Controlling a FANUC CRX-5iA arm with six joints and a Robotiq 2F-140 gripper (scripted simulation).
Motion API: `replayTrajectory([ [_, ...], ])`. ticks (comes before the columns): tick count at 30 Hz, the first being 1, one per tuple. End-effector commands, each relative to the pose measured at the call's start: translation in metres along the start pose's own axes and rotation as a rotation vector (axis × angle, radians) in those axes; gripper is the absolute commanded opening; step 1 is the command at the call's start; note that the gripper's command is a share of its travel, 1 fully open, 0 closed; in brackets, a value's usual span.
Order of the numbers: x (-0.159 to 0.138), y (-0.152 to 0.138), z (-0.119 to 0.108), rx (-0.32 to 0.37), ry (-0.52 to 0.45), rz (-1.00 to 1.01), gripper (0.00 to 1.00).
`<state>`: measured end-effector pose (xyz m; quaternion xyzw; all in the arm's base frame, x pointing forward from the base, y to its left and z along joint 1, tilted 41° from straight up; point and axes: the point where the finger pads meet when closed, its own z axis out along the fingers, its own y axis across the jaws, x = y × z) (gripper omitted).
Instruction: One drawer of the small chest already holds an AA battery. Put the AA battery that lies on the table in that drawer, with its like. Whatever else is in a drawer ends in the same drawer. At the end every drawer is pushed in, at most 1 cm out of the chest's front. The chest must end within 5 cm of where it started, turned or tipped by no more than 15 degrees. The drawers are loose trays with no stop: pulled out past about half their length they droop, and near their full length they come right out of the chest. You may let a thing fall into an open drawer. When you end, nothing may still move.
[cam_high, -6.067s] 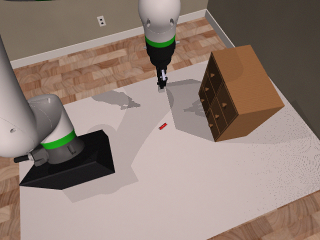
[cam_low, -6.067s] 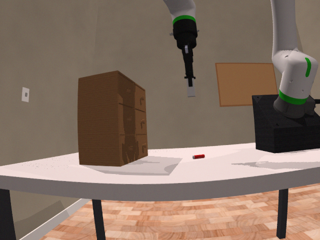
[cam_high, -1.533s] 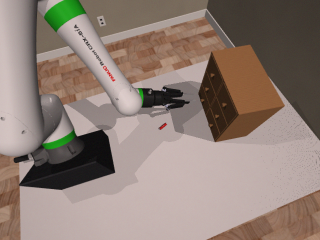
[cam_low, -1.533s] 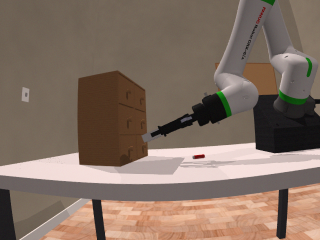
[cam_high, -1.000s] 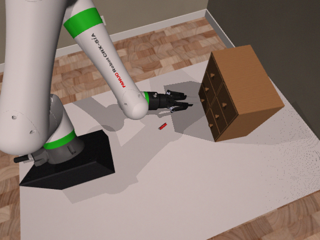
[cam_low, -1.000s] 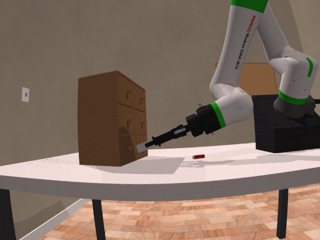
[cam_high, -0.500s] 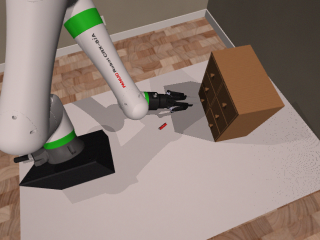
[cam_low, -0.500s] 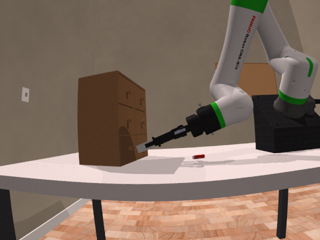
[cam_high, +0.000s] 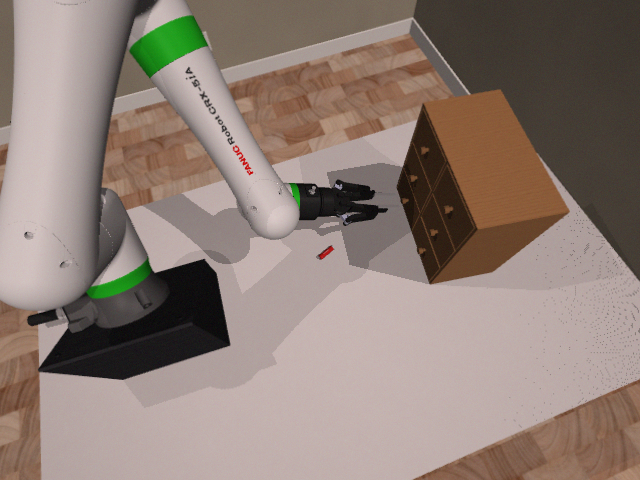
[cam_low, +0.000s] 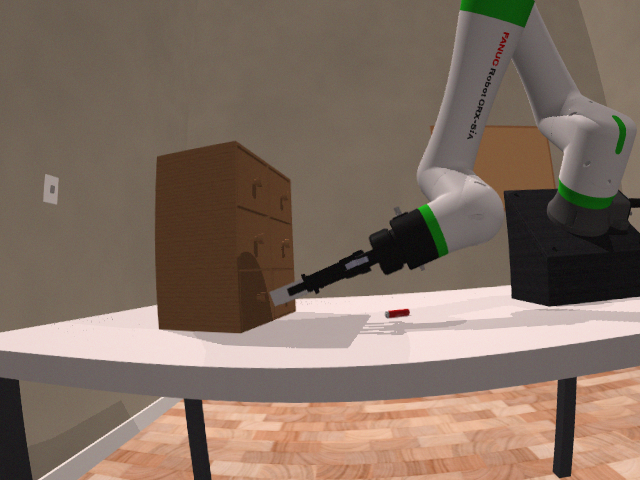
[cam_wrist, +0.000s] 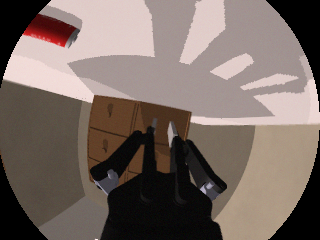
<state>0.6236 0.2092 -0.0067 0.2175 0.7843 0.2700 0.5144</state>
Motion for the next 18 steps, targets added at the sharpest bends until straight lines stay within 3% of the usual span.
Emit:
replayTrajectory([
  [1, -0.002, 0.000, 0.005, 0.000, -0.001, 0.000, 0.20],
  [18, -0.010, 0.000, 0.027, 0.000, -0.001, 0.000, 0.20],
])
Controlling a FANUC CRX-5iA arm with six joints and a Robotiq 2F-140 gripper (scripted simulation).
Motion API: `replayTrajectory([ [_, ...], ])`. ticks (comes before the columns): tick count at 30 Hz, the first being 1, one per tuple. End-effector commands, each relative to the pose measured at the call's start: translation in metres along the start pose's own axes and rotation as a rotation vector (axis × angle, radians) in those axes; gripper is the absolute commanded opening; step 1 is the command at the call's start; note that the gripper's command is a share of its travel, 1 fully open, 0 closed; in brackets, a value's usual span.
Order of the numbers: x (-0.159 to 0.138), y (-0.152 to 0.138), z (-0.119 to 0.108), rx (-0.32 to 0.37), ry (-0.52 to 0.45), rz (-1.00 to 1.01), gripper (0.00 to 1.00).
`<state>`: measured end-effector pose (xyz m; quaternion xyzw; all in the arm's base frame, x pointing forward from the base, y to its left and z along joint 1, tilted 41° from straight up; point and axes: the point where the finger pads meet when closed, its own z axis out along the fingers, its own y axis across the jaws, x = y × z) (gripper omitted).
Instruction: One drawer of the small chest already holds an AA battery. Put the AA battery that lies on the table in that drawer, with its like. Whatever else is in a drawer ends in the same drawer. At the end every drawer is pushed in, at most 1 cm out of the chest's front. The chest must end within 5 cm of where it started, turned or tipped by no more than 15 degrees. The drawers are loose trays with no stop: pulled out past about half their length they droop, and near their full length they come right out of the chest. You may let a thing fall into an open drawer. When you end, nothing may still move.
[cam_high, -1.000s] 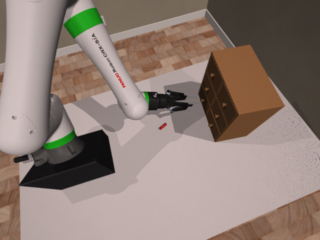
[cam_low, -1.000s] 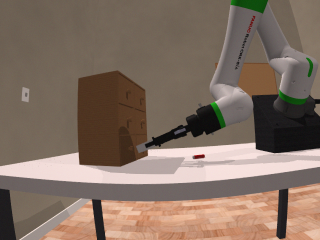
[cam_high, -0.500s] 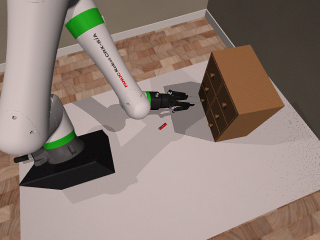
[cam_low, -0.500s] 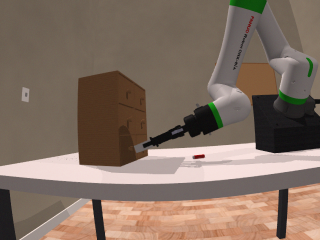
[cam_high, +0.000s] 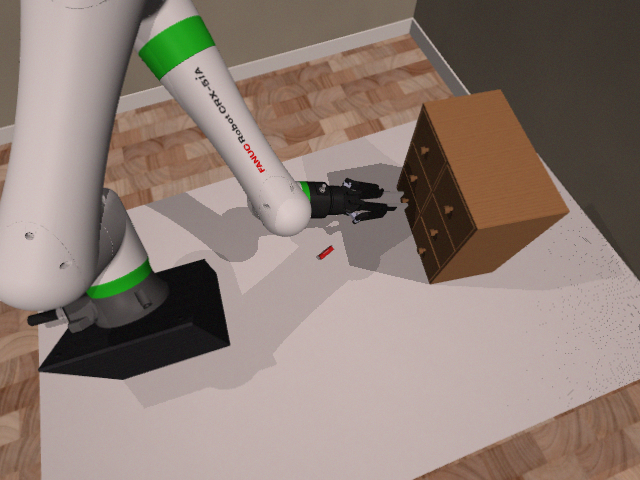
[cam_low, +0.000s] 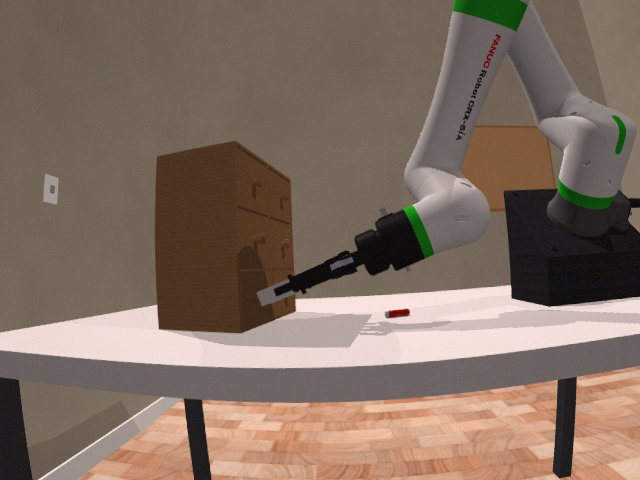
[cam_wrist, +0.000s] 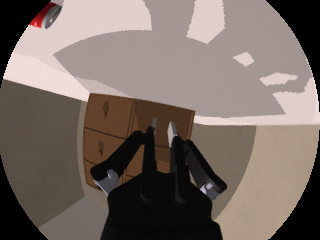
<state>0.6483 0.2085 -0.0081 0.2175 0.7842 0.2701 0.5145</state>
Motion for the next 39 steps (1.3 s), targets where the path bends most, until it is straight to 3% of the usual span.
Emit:
replayTrajectory([
  [1, -0.0013, -0.0002, 0.0033, 0.000, 0.000, 0.000, 0.20],
  [29, -0.0020, -0.0002, 0.0051, 0.000, 0.000, 0.000, 0.20],
  [30, -0.0020, -0.0002, 0.0051, 0.000, 0.000, 0.000, 0.08],
  [39, -0.0020, -0.0002, 0.0051, 0.000, 0.000, 0.000, 0.08],
])
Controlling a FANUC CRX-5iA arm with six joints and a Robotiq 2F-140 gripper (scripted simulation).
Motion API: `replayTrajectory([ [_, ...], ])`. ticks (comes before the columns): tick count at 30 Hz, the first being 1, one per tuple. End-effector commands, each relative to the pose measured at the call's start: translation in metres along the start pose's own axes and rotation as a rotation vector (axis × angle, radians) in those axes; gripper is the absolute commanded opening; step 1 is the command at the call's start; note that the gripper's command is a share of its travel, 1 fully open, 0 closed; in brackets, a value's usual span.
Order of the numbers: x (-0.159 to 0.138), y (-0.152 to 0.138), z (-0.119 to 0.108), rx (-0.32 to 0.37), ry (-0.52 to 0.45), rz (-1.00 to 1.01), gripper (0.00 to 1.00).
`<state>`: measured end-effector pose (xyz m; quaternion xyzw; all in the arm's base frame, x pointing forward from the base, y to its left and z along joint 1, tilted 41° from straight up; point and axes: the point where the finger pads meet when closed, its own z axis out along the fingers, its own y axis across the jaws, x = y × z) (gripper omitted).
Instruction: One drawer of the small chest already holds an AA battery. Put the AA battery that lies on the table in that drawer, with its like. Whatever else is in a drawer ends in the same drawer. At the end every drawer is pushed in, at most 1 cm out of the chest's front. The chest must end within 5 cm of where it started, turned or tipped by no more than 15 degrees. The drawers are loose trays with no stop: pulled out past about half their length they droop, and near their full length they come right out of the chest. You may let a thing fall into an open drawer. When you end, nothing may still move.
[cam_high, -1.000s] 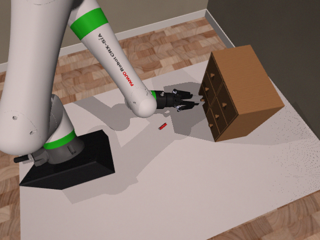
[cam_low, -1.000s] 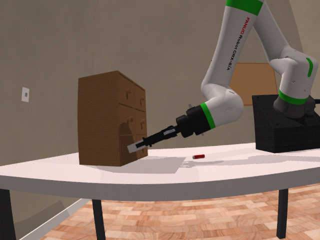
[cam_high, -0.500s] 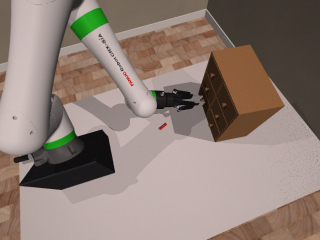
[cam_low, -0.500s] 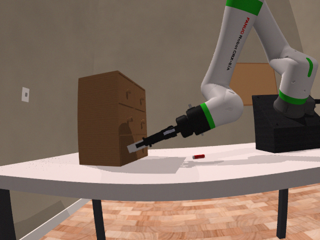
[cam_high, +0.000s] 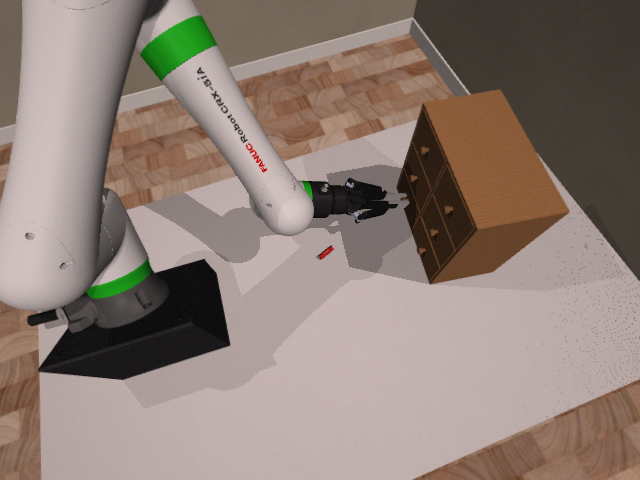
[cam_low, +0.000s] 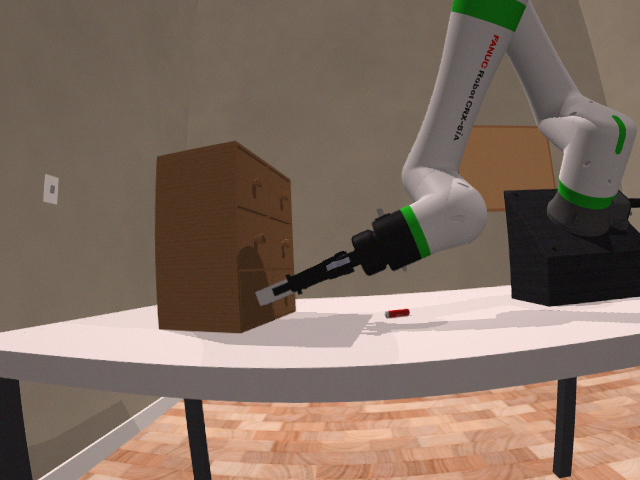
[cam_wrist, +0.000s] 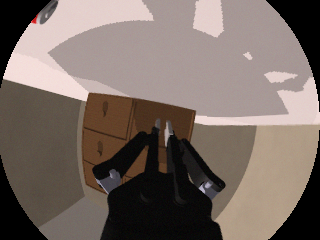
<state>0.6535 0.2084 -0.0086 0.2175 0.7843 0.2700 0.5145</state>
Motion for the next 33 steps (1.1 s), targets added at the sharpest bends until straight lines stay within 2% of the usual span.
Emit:
replayTrajectory([
  [1, -0.0002, -0.0001, 0.0001, 0.000, 0.000, 0.000, 0.08],
  [33, 0.0015, -0.0001, -0.0046, 0.000, 0.000, 0.000, 0.08],
])
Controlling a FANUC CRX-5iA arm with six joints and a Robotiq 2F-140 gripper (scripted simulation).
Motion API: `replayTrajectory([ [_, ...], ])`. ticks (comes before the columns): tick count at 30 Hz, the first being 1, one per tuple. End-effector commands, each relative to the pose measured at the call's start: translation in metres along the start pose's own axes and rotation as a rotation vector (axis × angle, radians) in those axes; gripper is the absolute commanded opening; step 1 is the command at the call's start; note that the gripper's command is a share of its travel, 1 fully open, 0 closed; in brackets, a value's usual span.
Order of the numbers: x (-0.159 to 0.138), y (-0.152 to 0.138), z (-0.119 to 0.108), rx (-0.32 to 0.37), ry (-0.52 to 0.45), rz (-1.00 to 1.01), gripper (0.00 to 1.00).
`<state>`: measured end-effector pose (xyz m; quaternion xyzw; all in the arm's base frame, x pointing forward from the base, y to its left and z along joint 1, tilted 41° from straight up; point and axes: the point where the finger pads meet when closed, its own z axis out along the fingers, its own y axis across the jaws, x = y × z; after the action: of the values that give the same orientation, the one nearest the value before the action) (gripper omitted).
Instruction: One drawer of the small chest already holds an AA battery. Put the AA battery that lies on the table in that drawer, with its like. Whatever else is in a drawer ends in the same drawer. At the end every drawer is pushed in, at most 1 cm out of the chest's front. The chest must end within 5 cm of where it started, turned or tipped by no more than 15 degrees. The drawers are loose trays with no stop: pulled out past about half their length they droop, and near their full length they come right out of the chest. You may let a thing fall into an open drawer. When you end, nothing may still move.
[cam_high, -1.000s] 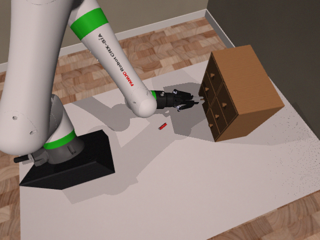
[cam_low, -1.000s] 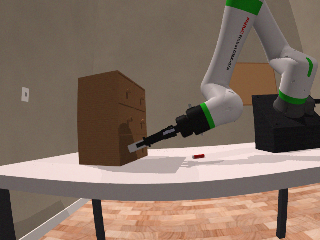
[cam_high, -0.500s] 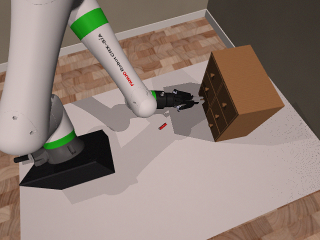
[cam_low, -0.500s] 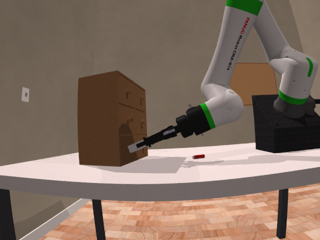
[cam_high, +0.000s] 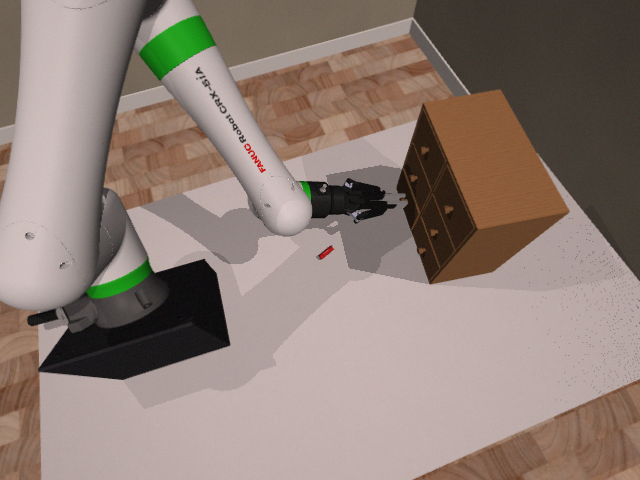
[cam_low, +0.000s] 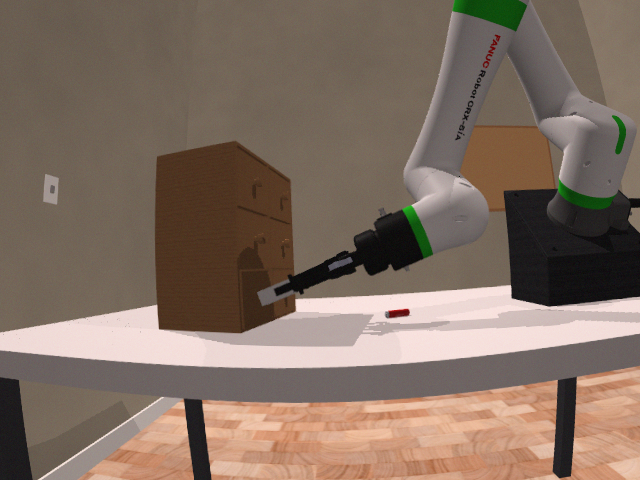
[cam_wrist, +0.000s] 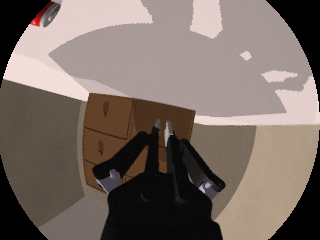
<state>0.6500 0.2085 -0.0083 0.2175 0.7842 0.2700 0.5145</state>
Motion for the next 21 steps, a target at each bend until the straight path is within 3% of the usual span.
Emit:
replayTrajectory([
  [1, 0.001, 0.000, -0.002, 0.000, 0.000, 0.000, 0.08],
  [21, 0.008, 0.000, -0.021, 0.000, 0.000, 0.000, 0.08],
])
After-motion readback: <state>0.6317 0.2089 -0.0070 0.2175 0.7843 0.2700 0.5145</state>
